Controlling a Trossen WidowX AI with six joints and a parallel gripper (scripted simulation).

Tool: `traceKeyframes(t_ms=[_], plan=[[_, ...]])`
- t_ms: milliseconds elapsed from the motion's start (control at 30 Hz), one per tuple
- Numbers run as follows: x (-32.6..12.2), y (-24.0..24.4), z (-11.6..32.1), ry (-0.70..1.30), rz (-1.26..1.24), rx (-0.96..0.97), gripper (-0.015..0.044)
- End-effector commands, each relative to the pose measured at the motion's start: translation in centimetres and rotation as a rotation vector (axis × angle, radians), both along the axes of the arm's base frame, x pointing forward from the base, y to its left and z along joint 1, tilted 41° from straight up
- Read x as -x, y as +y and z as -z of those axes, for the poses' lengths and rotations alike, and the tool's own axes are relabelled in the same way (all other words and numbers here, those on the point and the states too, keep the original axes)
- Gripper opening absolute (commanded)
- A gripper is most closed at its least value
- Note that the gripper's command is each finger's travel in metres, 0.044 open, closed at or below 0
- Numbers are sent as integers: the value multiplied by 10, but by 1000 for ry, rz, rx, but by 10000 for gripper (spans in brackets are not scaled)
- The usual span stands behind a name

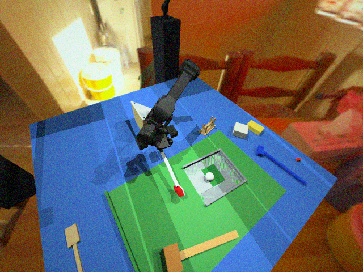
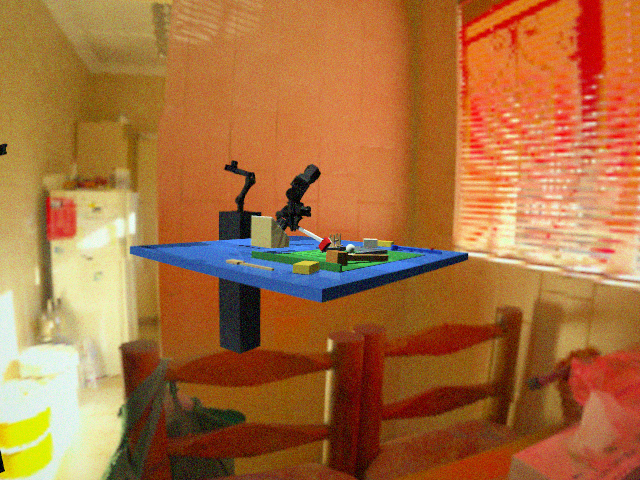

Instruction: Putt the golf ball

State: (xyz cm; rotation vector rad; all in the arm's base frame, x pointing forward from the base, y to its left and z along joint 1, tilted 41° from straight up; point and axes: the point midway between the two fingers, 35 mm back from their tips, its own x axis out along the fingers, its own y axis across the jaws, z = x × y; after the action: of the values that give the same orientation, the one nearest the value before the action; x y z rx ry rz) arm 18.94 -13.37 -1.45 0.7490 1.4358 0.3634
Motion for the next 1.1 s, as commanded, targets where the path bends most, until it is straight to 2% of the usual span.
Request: traceKeyframes(t_ms=[0,1067], plan=[[2,-18,-20,-15,3,16,0],[3,-18,-20,-8,6,10,0]])
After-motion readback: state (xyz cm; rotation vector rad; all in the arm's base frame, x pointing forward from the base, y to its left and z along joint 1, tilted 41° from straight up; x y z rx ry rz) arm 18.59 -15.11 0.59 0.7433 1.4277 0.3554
